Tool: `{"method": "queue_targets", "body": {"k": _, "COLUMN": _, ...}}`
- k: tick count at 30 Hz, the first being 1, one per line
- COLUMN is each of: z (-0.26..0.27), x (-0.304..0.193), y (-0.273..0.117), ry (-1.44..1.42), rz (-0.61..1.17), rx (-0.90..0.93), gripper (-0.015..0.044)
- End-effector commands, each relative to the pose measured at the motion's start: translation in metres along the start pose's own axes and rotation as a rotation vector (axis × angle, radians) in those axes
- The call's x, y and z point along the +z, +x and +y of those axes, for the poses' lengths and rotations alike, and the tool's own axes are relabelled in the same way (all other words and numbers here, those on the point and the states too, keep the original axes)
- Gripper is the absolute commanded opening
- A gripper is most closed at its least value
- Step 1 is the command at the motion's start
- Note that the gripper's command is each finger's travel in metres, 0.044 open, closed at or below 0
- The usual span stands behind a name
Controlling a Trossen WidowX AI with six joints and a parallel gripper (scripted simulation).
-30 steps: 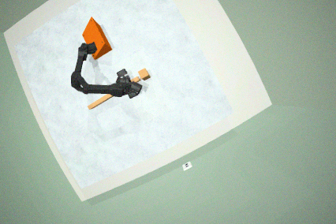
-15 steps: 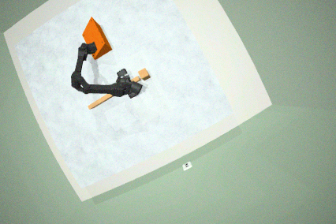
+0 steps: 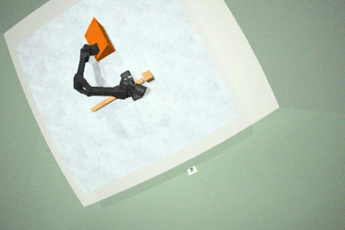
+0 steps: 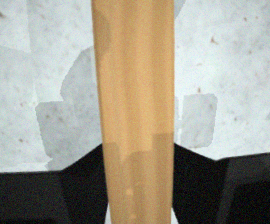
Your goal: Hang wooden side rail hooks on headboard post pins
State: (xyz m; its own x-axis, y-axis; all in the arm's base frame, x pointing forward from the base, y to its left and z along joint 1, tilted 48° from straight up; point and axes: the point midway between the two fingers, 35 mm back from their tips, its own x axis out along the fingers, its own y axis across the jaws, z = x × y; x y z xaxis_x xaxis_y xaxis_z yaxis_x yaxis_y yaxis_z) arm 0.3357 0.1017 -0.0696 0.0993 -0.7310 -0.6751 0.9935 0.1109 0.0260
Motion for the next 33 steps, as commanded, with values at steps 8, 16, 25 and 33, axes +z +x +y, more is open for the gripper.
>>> {"method": "queue_targets", "body": {"k": 8, "z": -0.0001, "x": -0.0034, "y": -0.0036, "ry": 0.003, "rz": 0.005, "rx": 0.007, "gripper": 0.0}}
{"method": "queue_targets", "body": {"k": 16, "z": 0.0003, "x": -0.0042, "y": -0.0028, "ry": 0.003, "rz": 0.005, "rx": 0.007, "gripper": 0.0}}
{"method": "queue_targets", "body": {"k": 25, "z": 0.001, "x": -0.0049, "y": -0.0034, "ry": 0.003, "rz": 0.005, "rx": 0.007, "gripper": 0.0}}
{"method": "queue_targets", "body": {"k": 33, "z": 0.0006, "x": -0.0058, "y": -0.0042, "ry": 0.003, "rz": 0.006, "rx": 0.007, "gripper": 0.0}}
